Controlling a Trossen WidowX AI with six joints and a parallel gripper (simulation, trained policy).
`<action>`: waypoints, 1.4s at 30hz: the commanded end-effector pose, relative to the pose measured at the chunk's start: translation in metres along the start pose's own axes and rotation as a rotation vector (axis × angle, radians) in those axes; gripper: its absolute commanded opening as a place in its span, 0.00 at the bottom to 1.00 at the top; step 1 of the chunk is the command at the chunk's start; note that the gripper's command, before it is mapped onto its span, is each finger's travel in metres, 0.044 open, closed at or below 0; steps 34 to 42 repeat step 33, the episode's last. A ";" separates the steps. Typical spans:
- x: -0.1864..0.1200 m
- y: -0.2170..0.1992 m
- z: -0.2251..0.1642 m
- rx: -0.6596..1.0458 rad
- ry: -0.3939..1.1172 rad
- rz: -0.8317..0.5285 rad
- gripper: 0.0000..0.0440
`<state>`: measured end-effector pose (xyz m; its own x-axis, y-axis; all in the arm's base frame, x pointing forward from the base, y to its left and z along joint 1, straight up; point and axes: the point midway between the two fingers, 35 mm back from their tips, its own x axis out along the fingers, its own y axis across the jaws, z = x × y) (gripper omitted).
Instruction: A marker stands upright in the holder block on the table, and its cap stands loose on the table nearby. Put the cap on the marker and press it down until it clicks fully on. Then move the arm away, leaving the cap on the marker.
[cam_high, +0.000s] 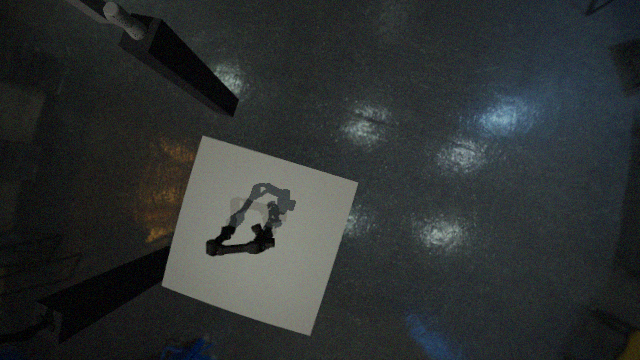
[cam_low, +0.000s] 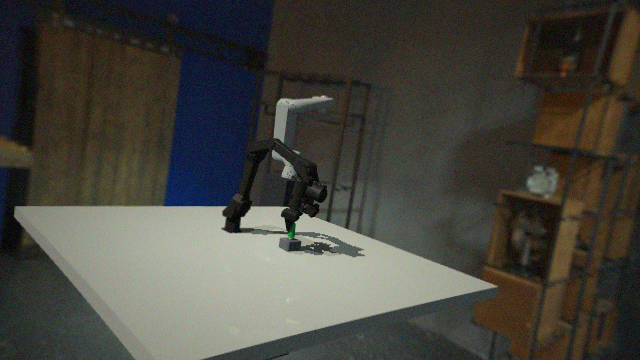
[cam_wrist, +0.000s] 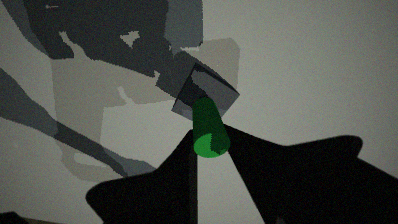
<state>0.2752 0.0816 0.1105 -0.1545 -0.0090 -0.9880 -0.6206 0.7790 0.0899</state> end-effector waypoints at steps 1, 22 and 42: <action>0.012 0.006 -0.012 -0.006 0.063 0.037 0.29; -0.002 0.016 -0.020 -0.033 -0.018 0.049 1.00; -0.031 0.015 -0.015 -0.060 -0.115 0.018 1.00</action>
